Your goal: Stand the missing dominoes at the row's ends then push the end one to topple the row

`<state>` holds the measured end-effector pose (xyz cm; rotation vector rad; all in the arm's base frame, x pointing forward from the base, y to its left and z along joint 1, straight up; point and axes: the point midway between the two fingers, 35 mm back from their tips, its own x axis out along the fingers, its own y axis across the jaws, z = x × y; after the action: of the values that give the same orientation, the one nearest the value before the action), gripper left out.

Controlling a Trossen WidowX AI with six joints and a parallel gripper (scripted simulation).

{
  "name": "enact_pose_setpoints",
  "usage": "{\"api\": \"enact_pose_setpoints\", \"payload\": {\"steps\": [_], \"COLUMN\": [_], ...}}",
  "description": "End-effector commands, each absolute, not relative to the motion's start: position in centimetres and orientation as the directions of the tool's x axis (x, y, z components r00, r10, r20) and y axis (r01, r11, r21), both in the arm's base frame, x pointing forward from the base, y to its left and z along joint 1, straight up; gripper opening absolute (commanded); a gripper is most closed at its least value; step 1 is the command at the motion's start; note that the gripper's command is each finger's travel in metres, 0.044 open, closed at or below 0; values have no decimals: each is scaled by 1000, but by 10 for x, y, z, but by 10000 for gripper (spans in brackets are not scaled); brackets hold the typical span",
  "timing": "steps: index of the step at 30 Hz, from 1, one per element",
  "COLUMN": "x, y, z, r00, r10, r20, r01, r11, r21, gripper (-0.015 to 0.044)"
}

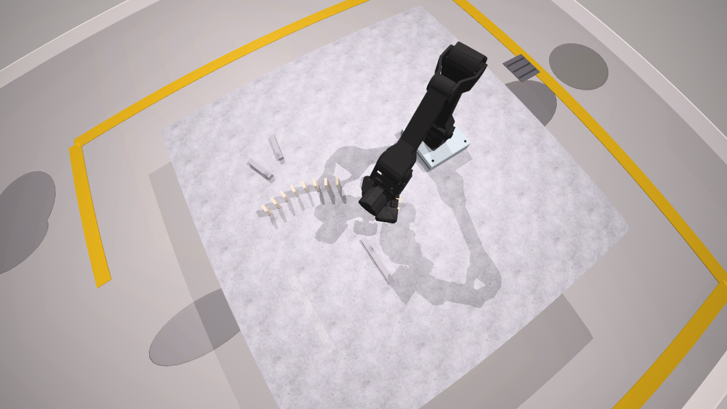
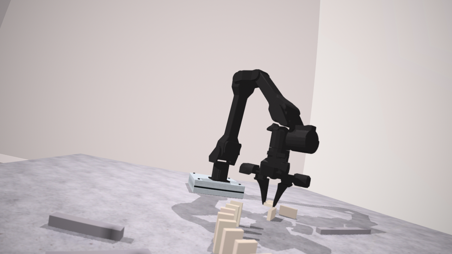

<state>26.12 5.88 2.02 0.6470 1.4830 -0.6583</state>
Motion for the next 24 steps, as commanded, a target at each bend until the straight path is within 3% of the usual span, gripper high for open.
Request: {"api": "enact_pose_setpoints", "payload": {"steps": [1,7,14,24], "x": [271,253,254,245], "y": [59,52,44,-74], "z": [68,154,157,157], "r00": [21,21,21,20], "r10": [4,3,2,-9], "r20": [-1000,-1000,-1000,-1000], "r01": [737,748,758,868], "r11": [676,664,652,497], "r21": [18,17,17,13], "gripper": [107,107,107,107]}}
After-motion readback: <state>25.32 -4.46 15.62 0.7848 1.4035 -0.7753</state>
